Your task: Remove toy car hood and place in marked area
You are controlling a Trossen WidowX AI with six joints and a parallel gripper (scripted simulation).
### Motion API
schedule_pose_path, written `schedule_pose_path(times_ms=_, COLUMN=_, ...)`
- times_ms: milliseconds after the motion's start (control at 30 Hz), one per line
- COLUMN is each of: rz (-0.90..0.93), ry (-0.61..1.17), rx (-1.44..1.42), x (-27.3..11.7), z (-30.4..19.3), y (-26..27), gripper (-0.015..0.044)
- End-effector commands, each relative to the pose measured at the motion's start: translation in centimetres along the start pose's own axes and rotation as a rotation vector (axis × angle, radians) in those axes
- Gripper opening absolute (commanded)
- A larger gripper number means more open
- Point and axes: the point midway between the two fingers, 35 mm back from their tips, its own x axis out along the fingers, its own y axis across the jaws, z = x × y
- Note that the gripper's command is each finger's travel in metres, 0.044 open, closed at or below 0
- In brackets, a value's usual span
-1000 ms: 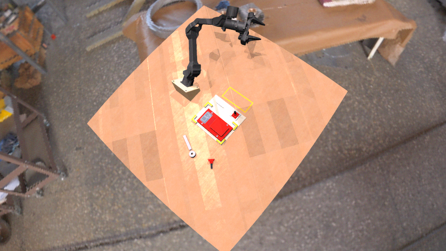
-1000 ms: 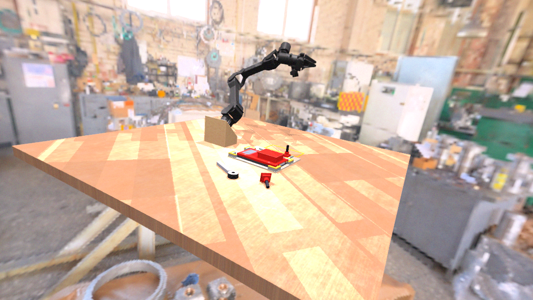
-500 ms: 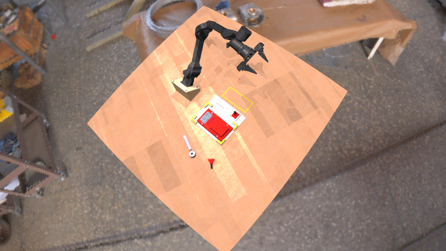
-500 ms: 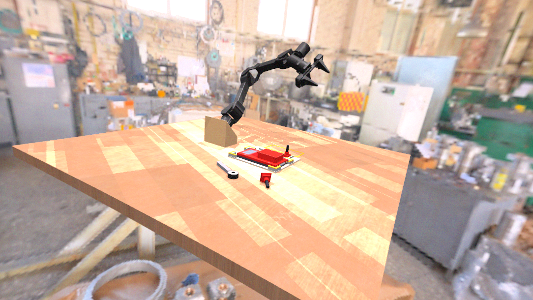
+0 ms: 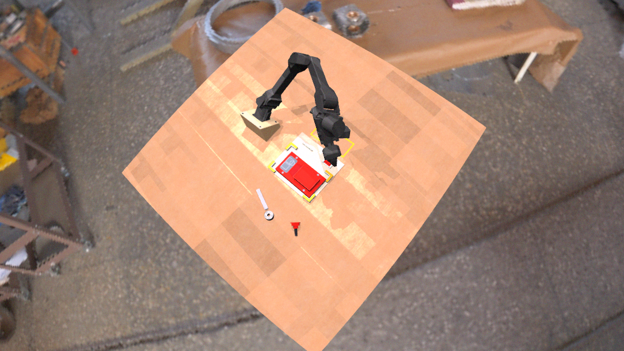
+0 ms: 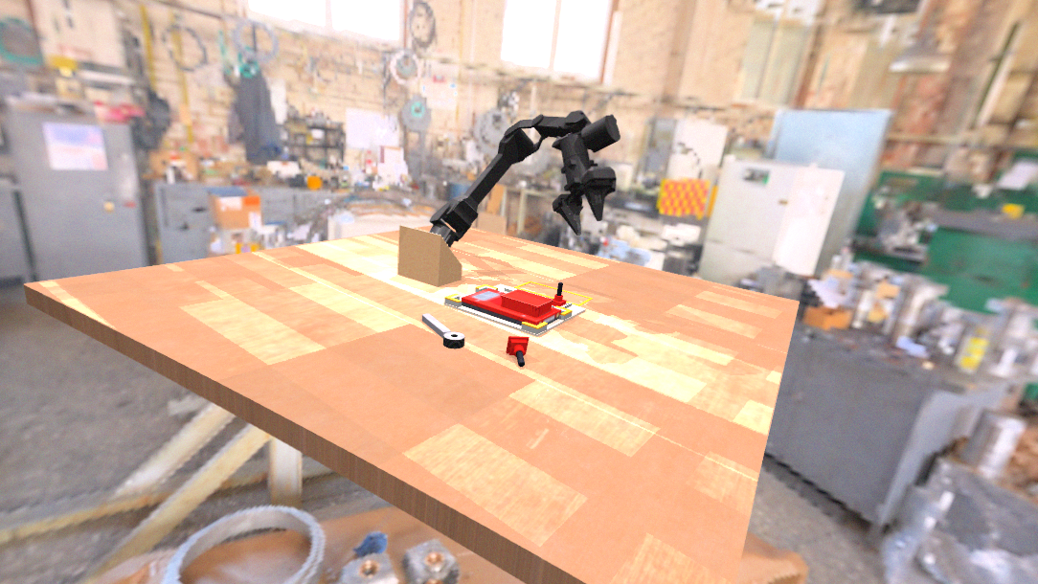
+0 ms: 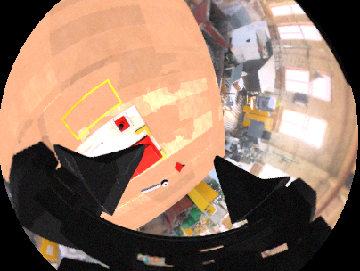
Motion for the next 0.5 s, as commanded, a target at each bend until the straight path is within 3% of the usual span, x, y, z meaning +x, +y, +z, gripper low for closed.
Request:
schedule_pose_path(times_ms=0, rz=0.155, ry=0.079, rx=0.292, x=3.2, z=-4.2, y=0.7, gripper=0.0440)
schedule_pose_path(times_ms=233, rz=0.437, ry=0.292, rx=0.874, x=8.0, z=-11.8, y=3.9, gripper=0.0440)
schedule_pose_path(times_ms=467, rz=0.462, ry=0.315, rx=0.926, x=8.1, z=-12.3, y=4.6, gripper=0.0440)
